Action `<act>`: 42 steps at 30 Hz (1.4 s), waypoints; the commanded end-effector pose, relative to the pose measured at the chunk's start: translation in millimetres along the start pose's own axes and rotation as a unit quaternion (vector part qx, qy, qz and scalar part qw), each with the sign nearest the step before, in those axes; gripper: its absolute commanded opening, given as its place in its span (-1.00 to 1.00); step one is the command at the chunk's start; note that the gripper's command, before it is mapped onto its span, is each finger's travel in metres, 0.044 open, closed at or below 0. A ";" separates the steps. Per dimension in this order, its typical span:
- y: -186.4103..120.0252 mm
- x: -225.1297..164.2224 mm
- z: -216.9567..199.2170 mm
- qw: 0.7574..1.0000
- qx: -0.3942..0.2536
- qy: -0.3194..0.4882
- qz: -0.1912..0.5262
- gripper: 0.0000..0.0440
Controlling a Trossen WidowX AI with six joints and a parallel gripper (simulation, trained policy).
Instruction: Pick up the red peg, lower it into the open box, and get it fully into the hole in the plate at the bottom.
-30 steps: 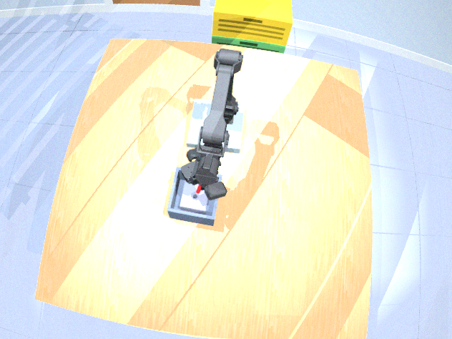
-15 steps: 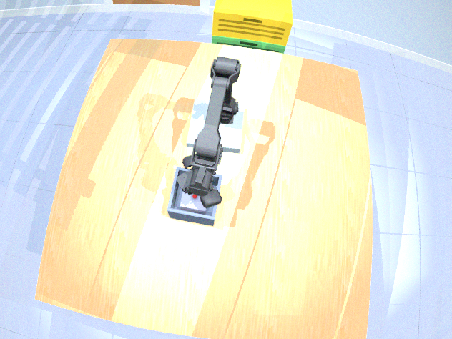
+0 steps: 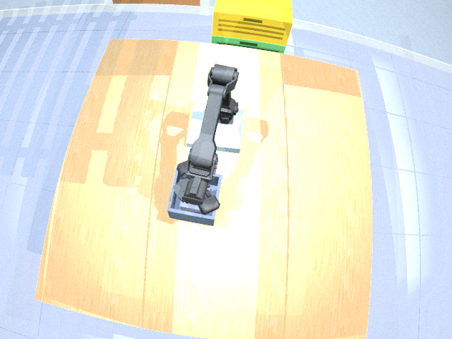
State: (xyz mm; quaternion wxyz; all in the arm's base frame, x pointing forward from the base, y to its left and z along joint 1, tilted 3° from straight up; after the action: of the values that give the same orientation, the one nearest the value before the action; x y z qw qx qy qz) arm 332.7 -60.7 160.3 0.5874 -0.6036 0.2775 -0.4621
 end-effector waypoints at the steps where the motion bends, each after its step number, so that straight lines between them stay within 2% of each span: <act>1: -1.9 7.9 9.9 1.000 0.010 -0.010 -0.002 -0.50; 8: -4.7 25.0 23.7 1.000 0.016 -0.023 -0.009 -0.55; 10: -4.0 28.3 26.7 0.999 0.014 -0.029 -0.008 -0.47; 12: -2.6 31.8 29.9 0.999 0.013 -0.035 -0.006 -0.29; 42: -9.0 97.7 27.2 0.999 -0.020 -0.045 -0.024 -0.36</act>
State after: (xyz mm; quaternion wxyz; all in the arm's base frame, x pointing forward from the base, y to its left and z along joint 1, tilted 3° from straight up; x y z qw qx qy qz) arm 382.2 -86.7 178.0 0.6238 -0.6409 0.2664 -0.3593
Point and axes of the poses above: the point midway between the two fingers, 35 mm back from their tips, its own y axis out along the fingers, its own z axis across the jaws, x = y × z, the point moved 7 cm from there along -y, back along the fingers, and after that the axes turned 8 degrees about y, right-handed, at the moved point
